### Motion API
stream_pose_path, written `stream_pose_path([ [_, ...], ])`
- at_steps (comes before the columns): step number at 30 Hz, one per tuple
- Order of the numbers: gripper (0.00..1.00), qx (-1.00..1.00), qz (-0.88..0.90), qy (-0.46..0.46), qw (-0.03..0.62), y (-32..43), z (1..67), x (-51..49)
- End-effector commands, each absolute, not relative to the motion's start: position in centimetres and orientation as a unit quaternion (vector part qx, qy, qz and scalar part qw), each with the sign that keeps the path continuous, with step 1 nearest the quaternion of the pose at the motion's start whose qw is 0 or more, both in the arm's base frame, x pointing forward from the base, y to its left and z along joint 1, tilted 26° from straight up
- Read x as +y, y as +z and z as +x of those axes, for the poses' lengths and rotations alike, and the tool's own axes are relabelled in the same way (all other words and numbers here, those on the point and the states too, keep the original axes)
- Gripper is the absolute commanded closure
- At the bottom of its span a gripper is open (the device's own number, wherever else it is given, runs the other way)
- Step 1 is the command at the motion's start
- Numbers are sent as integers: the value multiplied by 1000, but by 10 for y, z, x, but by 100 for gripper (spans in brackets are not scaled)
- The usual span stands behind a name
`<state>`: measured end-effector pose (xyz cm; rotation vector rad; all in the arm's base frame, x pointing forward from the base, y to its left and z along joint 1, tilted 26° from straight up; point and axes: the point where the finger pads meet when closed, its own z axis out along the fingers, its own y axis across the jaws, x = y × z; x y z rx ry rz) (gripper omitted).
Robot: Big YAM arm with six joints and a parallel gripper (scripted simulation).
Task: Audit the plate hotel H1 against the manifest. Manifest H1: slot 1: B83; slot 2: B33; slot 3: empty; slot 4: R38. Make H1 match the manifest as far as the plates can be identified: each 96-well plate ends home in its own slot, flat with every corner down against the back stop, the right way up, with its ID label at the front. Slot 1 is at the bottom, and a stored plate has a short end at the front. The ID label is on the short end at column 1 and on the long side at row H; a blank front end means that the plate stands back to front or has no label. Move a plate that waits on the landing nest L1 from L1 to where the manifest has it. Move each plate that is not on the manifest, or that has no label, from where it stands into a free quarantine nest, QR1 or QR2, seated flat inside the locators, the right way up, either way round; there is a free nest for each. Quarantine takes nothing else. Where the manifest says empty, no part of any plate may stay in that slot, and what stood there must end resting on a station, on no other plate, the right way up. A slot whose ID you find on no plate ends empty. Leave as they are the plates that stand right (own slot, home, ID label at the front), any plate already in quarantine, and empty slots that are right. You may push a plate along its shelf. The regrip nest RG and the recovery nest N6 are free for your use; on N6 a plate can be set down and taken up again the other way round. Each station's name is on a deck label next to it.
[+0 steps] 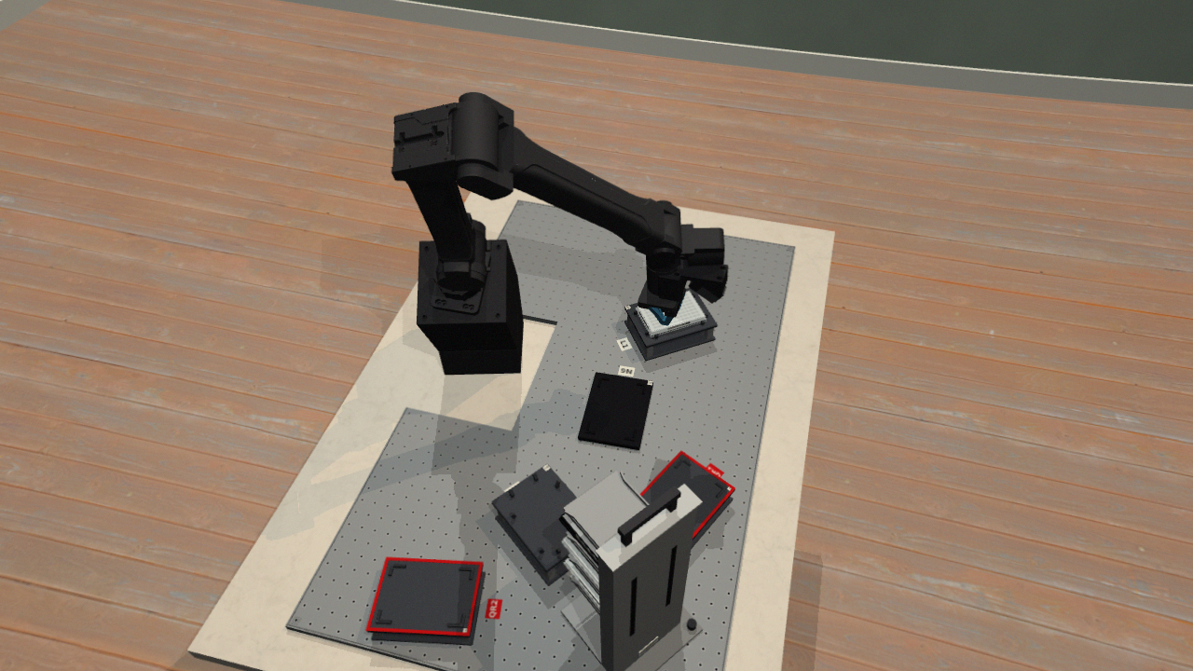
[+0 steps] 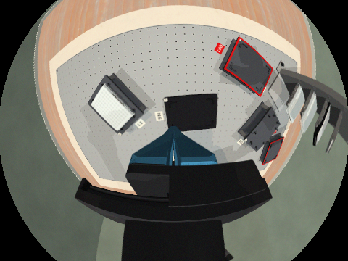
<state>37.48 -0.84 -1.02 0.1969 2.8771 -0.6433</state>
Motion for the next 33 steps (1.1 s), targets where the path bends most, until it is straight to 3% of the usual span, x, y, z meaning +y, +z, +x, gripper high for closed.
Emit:
stream_pose_path([
  [1, 100, 969, 64, -215, 100, -1, 370, -16],
  [6, 100, 969, 65, -214, 105, 0, 358, -24],
  [7, 100, 971, 57, -217, 77, -6, 348, -26],
  [12, 100, 973, 48, -216, 60, -3, 353, -27],
  [33, 100, 973, 48, -217, 64, 21, 305, -42],
])
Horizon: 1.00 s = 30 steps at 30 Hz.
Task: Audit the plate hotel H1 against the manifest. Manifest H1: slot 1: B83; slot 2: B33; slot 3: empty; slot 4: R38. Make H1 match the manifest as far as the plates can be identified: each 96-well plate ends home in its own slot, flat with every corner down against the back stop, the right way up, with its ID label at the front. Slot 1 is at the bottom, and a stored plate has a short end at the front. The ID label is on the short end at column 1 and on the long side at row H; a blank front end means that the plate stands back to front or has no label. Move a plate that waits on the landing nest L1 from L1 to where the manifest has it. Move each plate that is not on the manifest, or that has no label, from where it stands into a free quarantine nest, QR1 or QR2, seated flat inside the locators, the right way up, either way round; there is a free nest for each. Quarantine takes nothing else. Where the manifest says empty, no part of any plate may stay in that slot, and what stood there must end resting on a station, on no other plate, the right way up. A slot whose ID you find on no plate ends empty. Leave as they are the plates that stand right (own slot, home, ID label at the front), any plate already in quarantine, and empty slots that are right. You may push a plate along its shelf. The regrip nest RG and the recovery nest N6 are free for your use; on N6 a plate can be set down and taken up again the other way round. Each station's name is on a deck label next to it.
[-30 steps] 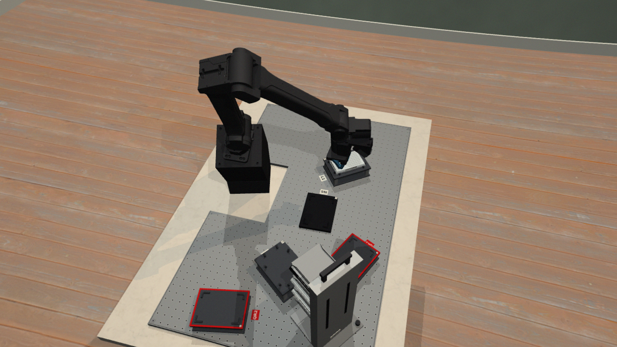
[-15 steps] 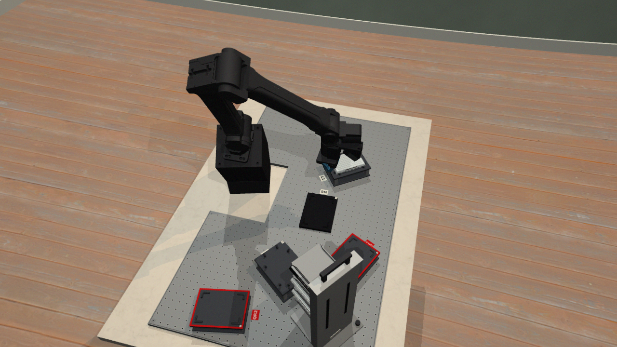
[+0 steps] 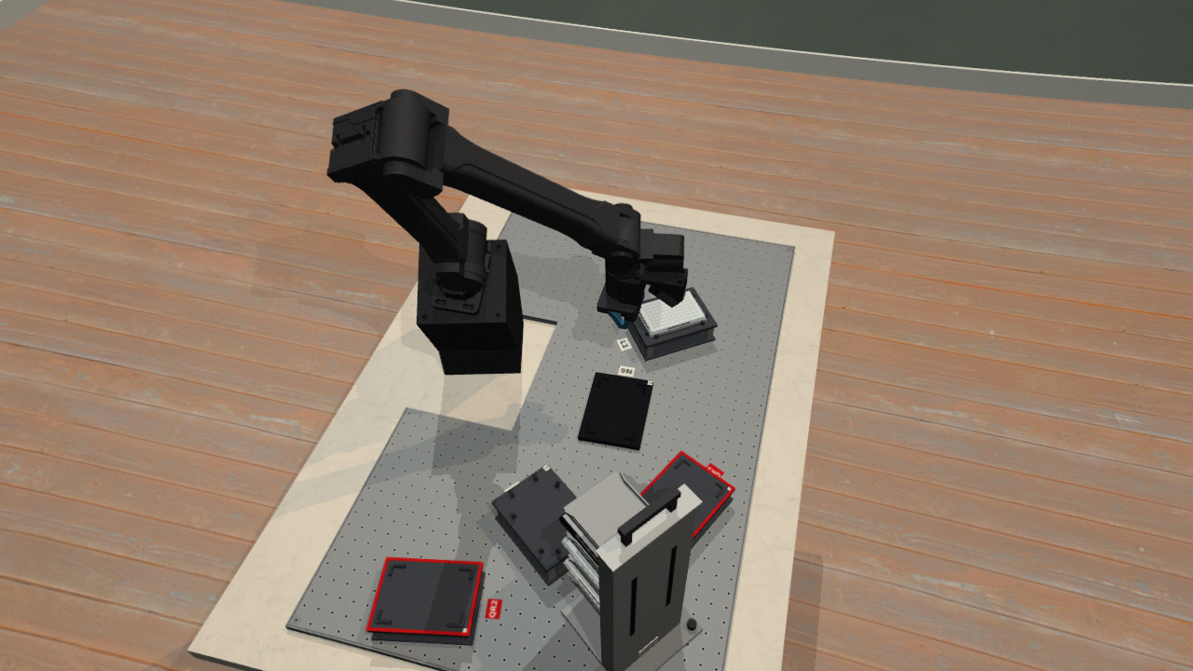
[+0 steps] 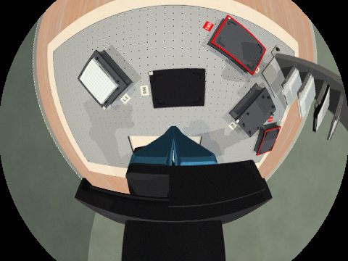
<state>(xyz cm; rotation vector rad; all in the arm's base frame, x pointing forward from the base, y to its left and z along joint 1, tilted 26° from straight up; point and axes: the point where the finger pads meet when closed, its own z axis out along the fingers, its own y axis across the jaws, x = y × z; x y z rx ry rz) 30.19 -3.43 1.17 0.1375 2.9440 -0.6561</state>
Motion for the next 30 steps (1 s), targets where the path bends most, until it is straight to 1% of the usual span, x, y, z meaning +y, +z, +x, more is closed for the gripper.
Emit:
stream_pose_path([
  [1, 100, 973, 49, -216, 66, 24, 308, -44],
  [10, 100, 973, 49, -217, 66, 35, 307, -66],
  [11, 100, 973, 46, -218, 53, 29, 305, -69],
  [13, 100, 972, 50, -217, 71, 42, 311, -75],
  [17, 100, 972, 51, -218, 78, 53, 317, -88],
  [19, 100, 970, 54, -222, 78, 44, 303, -94],
  [25, 100, 961, 75, -235, 121, 53, 299, -112],
  [27, 100, 961, 75, -235, 121, 53, 299, -112],
  [30, 100, 956, 86, -241, 142, 57, 296, -121],
])
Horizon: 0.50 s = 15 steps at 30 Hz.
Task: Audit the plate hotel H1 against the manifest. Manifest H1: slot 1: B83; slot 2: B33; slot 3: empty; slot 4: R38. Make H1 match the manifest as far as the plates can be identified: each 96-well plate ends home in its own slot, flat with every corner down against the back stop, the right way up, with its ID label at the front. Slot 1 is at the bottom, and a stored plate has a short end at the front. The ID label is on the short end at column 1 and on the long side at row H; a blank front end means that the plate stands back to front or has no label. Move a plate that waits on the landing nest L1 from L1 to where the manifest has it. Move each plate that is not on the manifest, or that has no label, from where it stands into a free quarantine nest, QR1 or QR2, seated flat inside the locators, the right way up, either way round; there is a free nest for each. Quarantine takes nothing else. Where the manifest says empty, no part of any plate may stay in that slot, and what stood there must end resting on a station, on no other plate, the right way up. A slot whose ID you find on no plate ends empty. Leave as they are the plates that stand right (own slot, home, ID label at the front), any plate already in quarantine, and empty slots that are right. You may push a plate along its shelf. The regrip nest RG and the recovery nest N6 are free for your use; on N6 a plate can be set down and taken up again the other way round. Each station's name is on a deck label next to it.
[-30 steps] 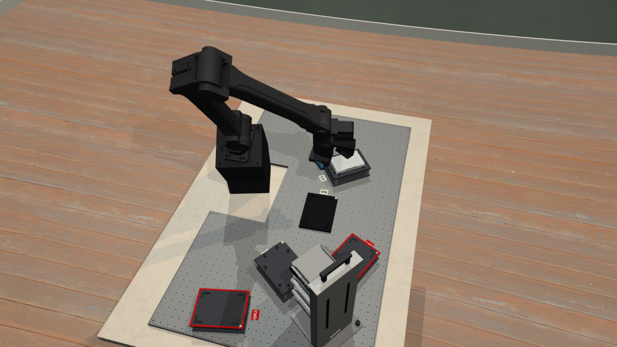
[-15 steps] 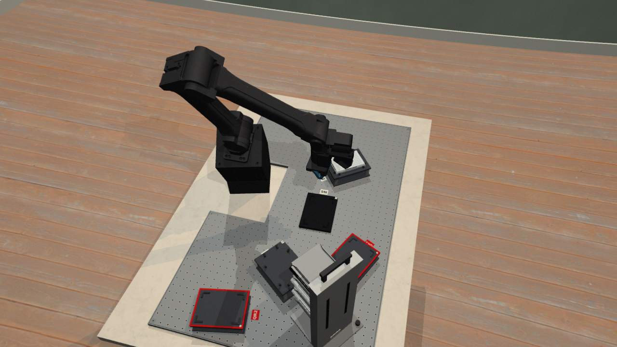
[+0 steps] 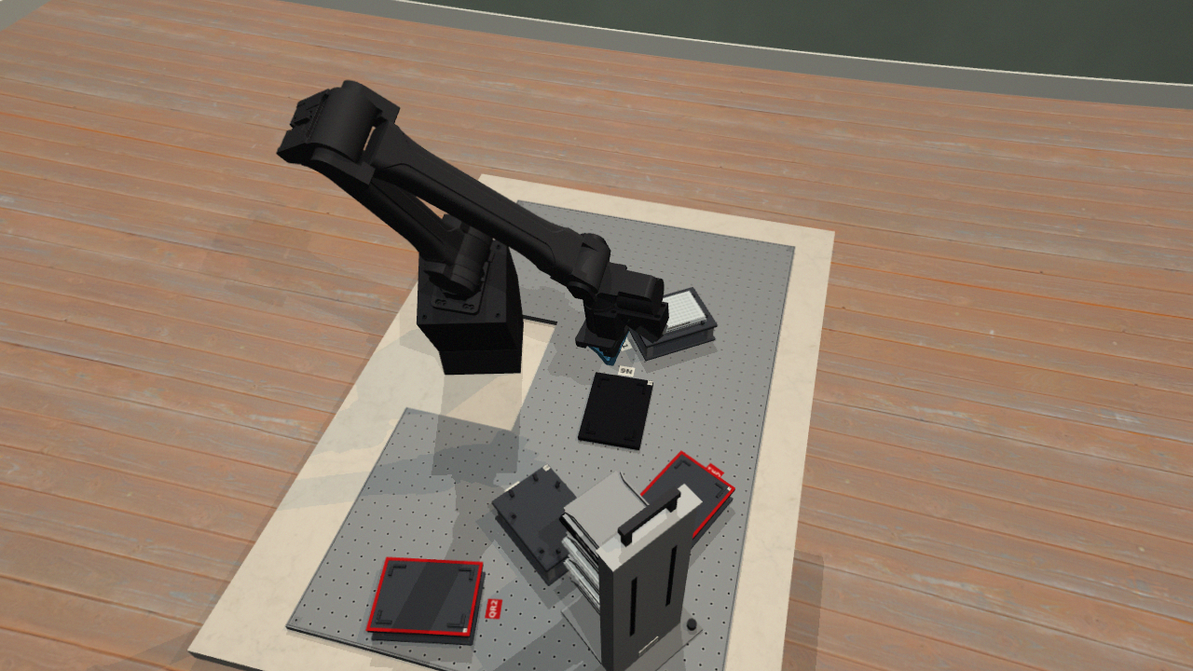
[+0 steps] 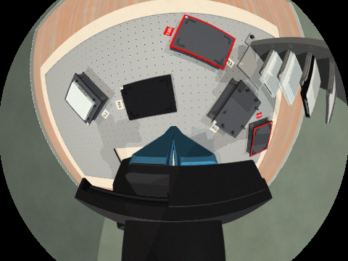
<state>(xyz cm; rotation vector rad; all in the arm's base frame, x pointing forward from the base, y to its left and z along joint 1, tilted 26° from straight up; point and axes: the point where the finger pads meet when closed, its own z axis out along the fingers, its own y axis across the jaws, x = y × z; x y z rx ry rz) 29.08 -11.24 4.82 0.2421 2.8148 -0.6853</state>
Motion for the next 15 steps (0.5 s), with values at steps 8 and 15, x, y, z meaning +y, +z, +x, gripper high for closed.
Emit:
stream_pose_path([
  [8, 100, 940, 113, -255, 199, 68, 290, -145],
  [15, 100, 928, 129, -263, 229, 72, 286, -159],
])
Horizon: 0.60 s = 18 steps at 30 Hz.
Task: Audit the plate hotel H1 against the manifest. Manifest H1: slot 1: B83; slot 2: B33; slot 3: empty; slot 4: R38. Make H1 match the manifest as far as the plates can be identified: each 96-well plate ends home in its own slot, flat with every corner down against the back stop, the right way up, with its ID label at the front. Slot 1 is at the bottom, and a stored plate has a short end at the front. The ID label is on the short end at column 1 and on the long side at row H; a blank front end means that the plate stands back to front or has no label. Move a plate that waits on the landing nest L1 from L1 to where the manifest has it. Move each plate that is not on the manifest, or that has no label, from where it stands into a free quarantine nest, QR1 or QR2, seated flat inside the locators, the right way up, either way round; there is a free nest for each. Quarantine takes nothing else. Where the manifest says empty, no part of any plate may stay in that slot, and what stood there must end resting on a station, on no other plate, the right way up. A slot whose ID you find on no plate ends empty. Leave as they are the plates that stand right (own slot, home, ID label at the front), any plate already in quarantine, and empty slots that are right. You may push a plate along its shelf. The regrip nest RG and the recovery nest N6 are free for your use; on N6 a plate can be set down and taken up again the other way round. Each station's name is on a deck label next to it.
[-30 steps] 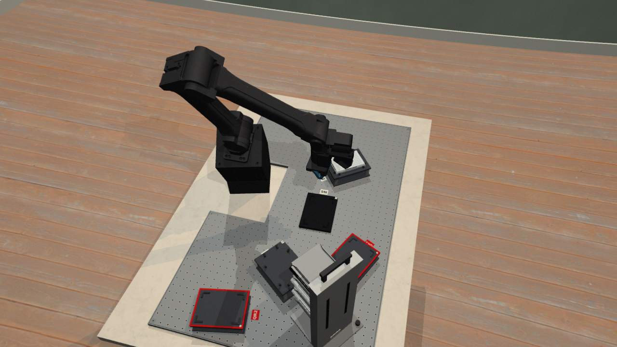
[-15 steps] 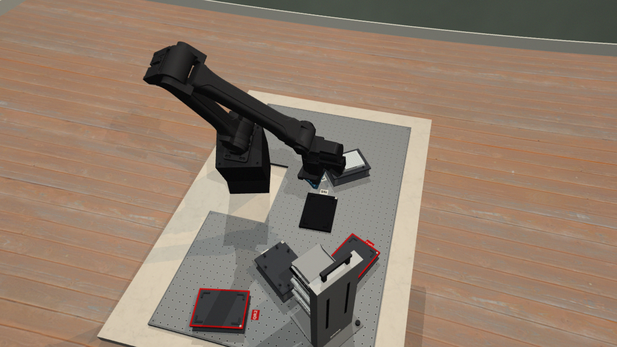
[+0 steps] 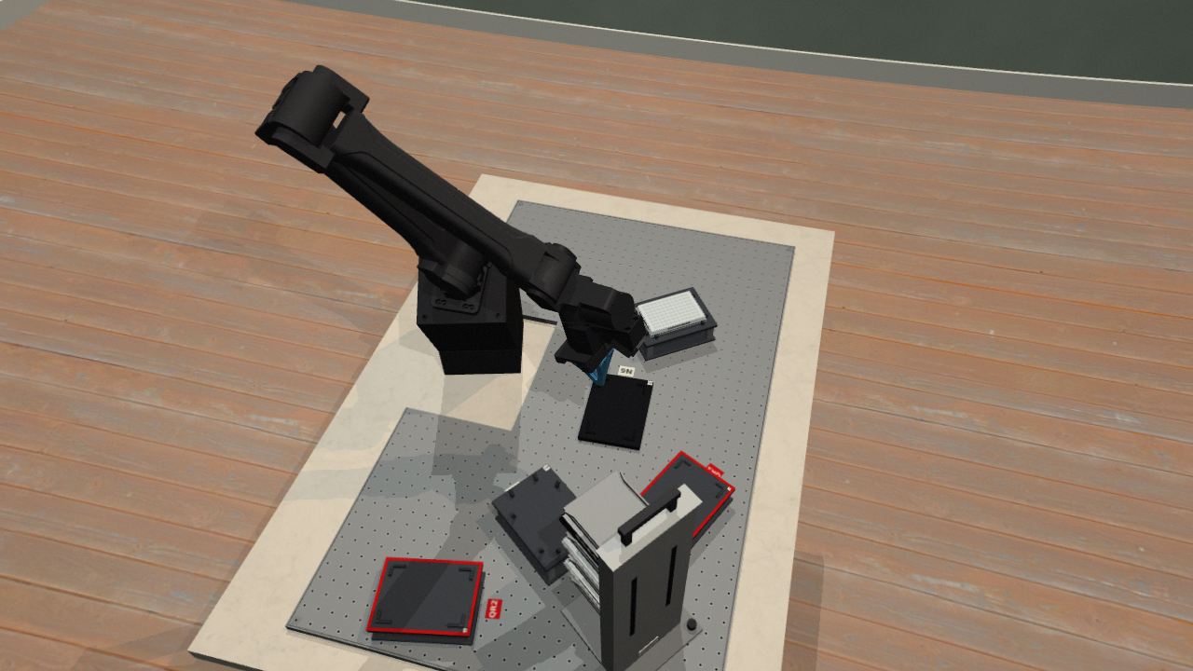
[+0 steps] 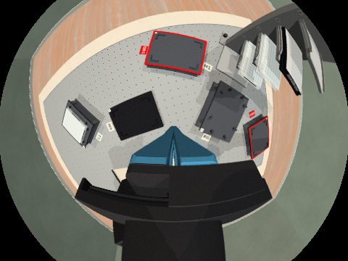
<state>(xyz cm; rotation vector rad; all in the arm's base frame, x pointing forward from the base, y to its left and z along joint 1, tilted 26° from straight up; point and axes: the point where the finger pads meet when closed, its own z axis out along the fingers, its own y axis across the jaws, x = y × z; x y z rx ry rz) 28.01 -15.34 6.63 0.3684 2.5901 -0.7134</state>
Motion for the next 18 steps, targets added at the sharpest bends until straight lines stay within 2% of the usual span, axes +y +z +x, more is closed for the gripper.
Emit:
stream_pose_path([
  [1, 100, 924, 133, -266, 241, 77, 286, -163],
  [13, 100, 886, 173, -279, 329, 79, 288, -160],
  [18, 100, 879, 181, -282, 340, 73, 286, -160],
])
